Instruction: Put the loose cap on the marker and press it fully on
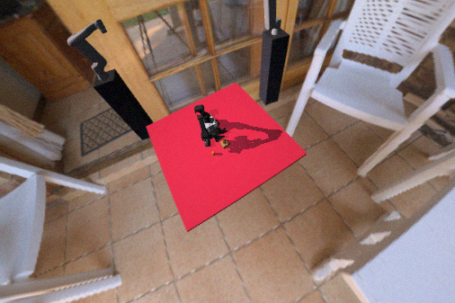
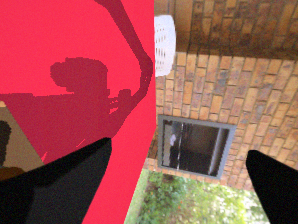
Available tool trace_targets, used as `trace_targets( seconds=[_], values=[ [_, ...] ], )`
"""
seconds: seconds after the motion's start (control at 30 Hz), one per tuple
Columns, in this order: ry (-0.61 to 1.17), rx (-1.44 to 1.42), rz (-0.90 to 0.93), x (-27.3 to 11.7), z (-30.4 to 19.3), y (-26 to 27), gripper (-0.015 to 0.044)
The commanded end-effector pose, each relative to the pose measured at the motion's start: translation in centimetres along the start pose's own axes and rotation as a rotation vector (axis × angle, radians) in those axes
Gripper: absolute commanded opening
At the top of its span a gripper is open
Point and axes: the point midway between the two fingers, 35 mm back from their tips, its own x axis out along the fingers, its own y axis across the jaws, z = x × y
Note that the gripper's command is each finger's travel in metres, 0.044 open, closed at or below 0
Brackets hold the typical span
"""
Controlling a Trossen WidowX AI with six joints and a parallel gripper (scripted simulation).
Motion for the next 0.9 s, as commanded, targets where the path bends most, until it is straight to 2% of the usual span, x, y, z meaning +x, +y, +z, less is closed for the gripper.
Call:
trace_targets(
  seconds=[0.0,0.17,0.37,0.53,0.73,0.87],
  values=[
    [-0.003,-0.019,0.007,0.0,0.0,0.1,0.0374],
    [-0.124,-0.512,0.175,-0.4,-1.0,1.7,0.0247],
    [-0.402,-1.173,0.336,-2.0,-2.9,3.6,0.0247],
    [-0.734,-1.682,0.385,-4.1,-4.9,4.7,0.0247],
    [-1.253,-2.193,0.289,-7.2,-7.6,5.0,0.0247],
    [-1.58,-2.377,0.158,-9.1,-9.2,4.6,0.0247]
  ],
)
